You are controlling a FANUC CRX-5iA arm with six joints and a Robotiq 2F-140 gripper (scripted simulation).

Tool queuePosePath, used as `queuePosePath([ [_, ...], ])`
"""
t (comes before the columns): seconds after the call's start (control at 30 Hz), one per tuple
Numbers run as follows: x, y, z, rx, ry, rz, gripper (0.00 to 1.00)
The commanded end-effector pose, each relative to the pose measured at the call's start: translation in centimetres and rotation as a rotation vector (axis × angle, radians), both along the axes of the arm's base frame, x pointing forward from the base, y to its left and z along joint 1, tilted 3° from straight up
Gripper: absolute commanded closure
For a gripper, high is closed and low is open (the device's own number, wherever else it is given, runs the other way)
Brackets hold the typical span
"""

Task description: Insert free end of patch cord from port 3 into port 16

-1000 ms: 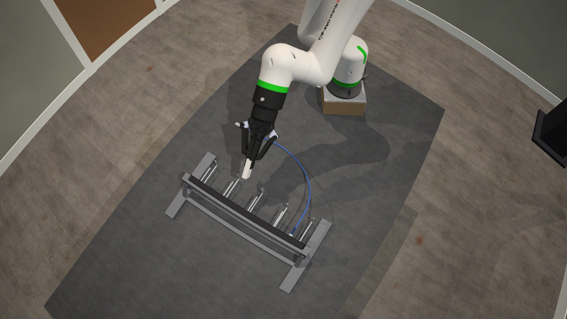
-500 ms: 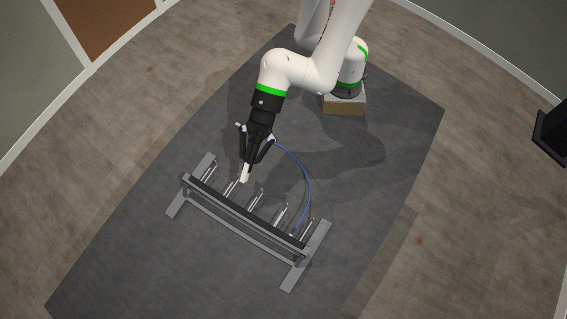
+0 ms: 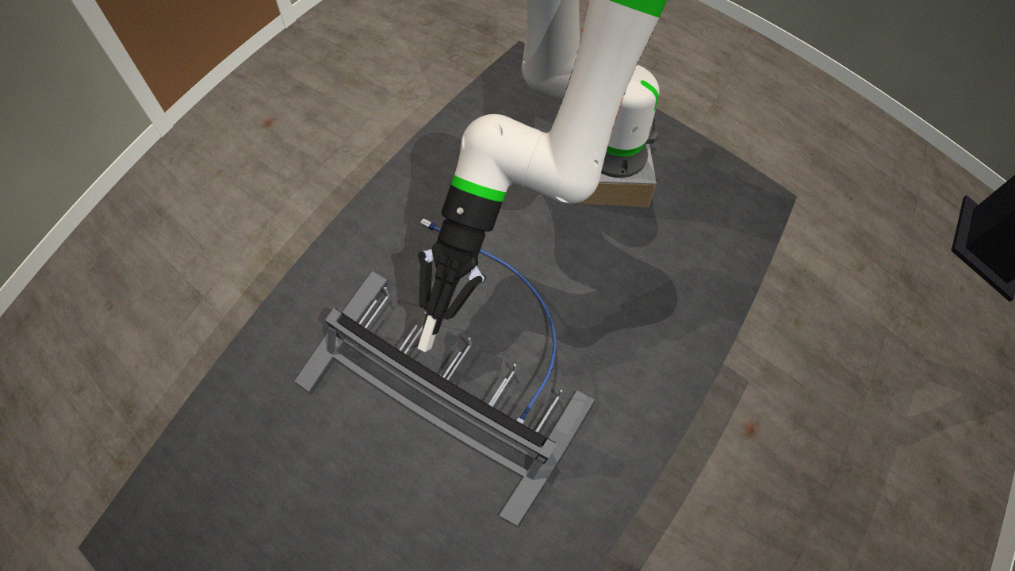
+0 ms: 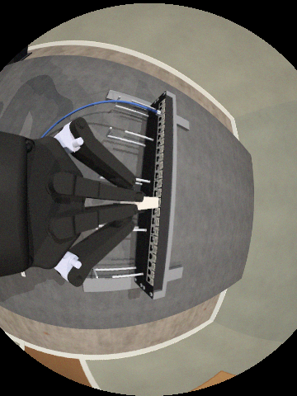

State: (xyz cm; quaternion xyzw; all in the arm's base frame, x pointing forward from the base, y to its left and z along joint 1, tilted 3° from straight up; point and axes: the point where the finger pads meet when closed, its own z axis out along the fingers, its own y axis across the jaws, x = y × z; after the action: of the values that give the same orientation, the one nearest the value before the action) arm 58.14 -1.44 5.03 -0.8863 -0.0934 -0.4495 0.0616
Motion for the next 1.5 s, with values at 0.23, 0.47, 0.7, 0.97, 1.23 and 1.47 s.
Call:
queuePosePath([
  [0.23,0.25,0.0,0.02,-0.058,-0.055,-0.079,1.0],
  [0.47,0.25,0.0,0.02,-0.058,-0.055,-0.079,1.0],
  [0.7,0.25,0.0,0.02,-0.058,-0.055,-0.079,1.0],
  [0.97,0.25,0.0,0.02,-0.058,-0.055,-0.079,1.0],
  [1.23,0.25,0.0,0.02,-0.058,-0.055,-0.079,1.0],
  [1.47,-0.69,-0.11,0.64,-0.058,-0.055,-0.079,1.0],
])
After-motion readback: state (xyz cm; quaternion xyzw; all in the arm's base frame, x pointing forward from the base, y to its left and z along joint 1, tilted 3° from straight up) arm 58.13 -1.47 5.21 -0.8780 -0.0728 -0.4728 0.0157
